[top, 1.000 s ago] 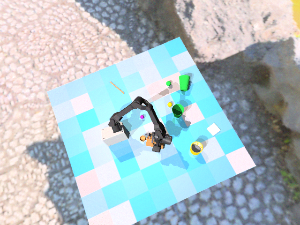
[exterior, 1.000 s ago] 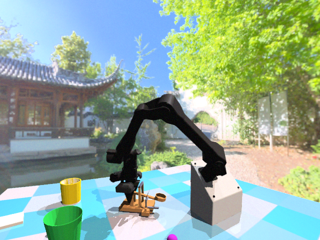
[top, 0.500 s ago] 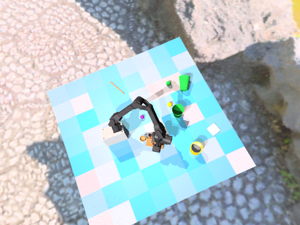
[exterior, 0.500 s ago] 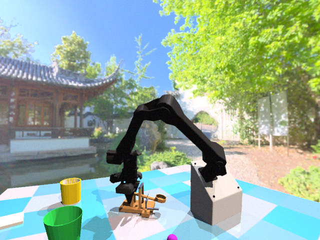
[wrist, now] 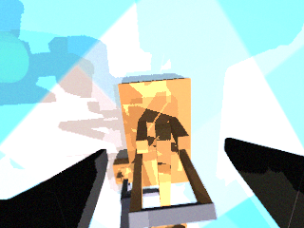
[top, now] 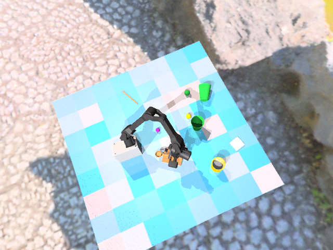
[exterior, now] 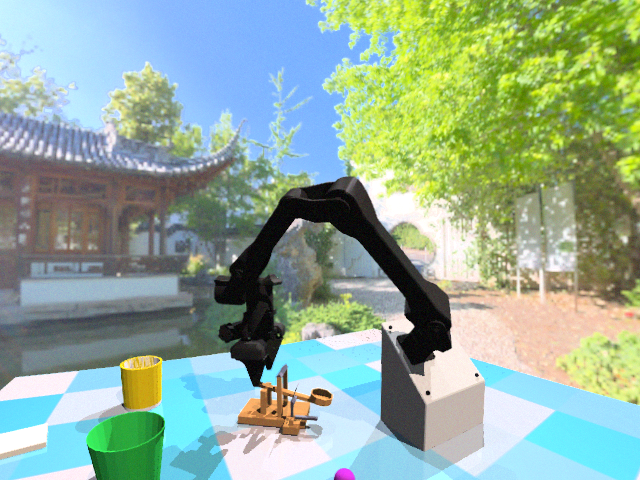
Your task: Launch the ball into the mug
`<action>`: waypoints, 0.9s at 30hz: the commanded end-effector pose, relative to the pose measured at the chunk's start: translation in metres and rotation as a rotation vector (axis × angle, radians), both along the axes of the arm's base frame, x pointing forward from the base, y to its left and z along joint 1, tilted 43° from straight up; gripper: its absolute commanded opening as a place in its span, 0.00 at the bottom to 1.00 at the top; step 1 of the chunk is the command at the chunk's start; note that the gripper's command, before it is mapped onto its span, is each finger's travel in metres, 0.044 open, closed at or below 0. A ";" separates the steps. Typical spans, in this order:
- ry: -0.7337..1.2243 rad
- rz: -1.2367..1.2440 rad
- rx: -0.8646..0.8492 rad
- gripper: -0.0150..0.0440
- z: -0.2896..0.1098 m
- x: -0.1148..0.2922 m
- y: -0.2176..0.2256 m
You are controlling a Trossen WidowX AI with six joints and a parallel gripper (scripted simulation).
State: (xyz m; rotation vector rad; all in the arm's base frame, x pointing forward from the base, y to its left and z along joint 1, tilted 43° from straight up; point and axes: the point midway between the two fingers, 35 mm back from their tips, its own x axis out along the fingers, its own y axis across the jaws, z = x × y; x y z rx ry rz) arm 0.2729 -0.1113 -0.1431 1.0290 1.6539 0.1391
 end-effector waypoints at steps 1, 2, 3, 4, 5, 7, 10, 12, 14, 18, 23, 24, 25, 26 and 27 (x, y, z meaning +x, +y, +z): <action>-0.020 -0.004 -0.016 1.00 0.035 0.000 -0.033; -0.020 -0.004 -0.016 1.00 0.035 0.000 -0.033; -0.020 -0.004 -0.016 1.00 0.035 0.000 -0.033; -0.031 -0.020 -0.025 1.00 0.025 0.004 -0.028; -0.031 -0.020 -0.025 1.00 0.025 0.004 -0.028; -0.031 -0.020 -0.025 1.00 0.025 0.004 -0.028; -0.019 -0.007 -0.013 1.00 0.032 -0.002 -0.029; -0.019 -0.007 -0.013 1.00 0.030 -0.002 -0.027; -0.019 -0.008 -0.013 1.00 0.014 -0.001 -0.013; -0.020 -0.007 -0.012 1.00 -0.003 -0.001 0.003; -0.020 -0.007 -0.012 1.00 -0.004 -0.001 0.004; -0.020 -0.007 -0.012 1.00 -0.005 0.000 0.005; -0.020 -0.008 -0.012 1.00 -0.006 0.000 0.006; -0.020 -0.008 -0.012 1.00 -0.007 0.000 0.007; -0.020 -0.008 -0.012 1.00 -0.008 0.000 0.008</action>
